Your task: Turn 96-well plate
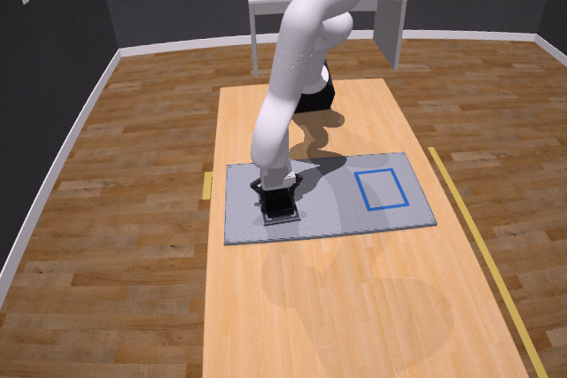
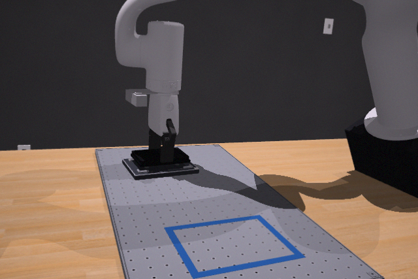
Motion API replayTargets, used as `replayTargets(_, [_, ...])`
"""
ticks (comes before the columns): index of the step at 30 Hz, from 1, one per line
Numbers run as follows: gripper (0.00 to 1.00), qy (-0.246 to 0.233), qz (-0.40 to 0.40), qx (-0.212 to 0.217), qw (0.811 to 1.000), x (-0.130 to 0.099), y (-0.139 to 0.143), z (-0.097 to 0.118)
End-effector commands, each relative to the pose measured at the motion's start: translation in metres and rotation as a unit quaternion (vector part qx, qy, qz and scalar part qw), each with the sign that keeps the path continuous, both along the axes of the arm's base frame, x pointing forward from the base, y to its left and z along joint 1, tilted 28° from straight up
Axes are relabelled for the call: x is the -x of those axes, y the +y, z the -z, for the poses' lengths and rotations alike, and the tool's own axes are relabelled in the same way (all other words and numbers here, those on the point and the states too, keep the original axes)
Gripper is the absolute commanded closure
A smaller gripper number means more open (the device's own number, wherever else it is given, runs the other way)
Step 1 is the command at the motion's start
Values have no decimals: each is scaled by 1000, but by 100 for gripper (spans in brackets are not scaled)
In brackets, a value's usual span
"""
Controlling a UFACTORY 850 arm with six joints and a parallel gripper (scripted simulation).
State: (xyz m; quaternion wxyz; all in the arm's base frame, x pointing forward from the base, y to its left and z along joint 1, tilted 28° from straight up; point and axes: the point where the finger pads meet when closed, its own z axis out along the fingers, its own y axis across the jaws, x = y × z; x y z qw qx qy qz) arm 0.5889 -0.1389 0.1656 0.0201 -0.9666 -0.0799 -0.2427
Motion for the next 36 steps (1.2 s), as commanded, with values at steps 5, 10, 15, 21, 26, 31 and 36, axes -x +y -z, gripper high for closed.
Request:
replayTargets(5, [100, -1, 0, 0, 1000, -1, 0, 0])
replayTargets(10, [100, -1, 0, 0, 1000, -1, 0, 0])
replayTargets(15, [100, -1, 0, 0, 1000, -1, 0, 1])
replayTargets(21, [100, -1, 0, 0, 1000, -2, 0, 2])
replayTargets(26, [100, -1, 0, 0, 1000, -2, 0, 3])
replayTargets(31, [100, -1, 0, 0, 1000, -2, 0, 3])
replayTargets(36, [100, -1, 0, 0, 1000, -3, 0, 4])
